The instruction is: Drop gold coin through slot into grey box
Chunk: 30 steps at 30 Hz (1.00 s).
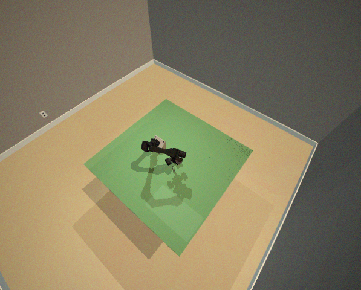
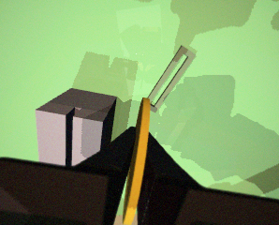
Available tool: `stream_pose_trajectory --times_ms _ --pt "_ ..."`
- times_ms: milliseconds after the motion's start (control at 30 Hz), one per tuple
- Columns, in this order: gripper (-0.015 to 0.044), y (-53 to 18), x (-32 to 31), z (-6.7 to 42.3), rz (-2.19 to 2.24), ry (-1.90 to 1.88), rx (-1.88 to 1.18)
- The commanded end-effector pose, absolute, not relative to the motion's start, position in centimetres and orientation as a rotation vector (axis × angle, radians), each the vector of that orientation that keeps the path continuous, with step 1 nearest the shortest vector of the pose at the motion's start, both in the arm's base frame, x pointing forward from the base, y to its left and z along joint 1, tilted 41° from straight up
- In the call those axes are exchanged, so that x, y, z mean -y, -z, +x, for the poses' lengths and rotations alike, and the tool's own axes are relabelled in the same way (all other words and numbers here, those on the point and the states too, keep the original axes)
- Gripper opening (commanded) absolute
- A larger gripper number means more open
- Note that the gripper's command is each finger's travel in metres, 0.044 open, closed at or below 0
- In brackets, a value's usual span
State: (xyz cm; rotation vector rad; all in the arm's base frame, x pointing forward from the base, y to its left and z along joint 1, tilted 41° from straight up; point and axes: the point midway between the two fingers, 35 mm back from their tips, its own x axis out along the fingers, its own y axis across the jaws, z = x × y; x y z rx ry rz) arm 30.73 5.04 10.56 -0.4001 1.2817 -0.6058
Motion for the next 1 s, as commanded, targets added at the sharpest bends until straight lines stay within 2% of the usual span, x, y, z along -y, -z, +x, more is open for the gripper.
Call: stream_pose_trajectory --times_ms 0,967 --pt "0.0000 -9.6 -5.6 30.2 -0.400 0.607 -1.293" --pt "0.0000 -5.1 -9.8 26.1 -0.402 0.620 -1.292"
